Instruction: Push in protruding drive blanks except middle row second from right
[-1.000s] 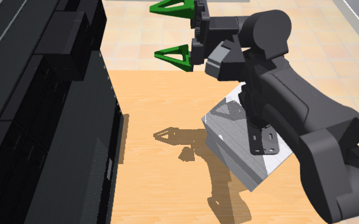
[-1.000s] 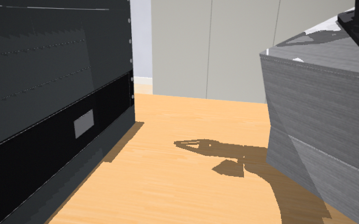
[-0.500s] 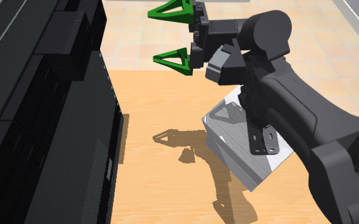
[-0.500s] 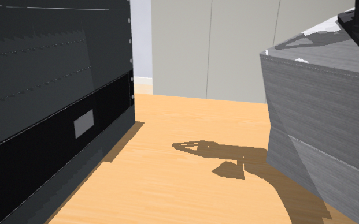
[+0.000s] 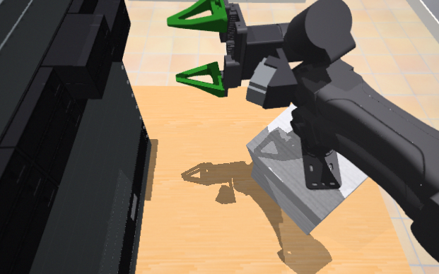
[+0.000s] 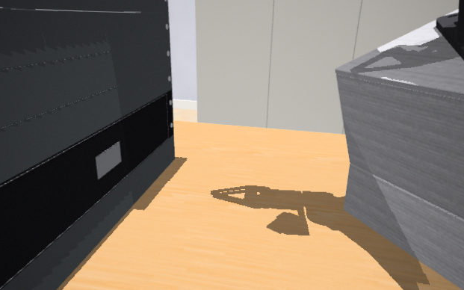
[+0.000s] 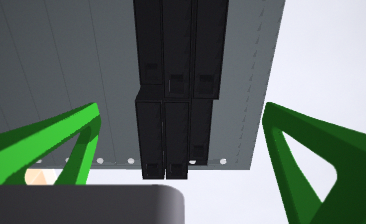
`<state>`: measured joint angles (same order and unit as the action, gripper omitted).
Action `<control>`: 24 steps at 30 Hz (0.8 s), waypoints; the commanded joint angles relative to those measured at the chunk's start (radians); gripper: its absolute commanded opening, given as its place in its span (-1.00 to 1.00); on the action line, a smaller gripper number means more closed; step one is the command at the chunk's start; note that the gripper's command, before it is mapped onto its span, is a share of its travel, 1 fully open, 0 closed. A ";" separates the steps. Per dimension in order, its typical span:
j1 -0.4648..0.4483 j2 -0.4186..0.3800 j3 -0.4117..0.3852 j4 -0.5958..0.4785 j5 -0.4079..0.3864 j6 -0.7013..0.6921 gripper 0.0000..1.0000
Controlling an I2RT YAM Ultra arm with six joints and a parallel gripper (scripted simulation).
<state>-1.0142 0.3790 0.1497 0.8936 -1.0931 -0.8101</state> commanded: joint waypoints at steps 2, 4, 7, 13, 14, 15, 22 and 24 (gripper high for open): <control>0.091 -0.032 0.061 -0.181 0.103 -0.108 1.00; 0.138 -0.040 0.077 -0.237 0.142 -0.148 1.00; 0.162 -0.045 0.086 -0.266 0.162 -0.168 1.00; 0.332 -0.076 0.146 -0.466 0.330 -0.300 1.00; 0.359 -0.077 0.155 -0.489 0.357 -0.317 1.00; 0.386 -0.077 0.163 -0.510 0.385 -0.333 1.00; 0.560 -0.038 0.210 -0.615 0.569 -0.423 1.00; 0.560 -0.038 0.210 -0.615 0.569 -0.423 1.00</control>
<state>-0.4690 0.3283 0.3252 0.3500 -0.6083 -1.1973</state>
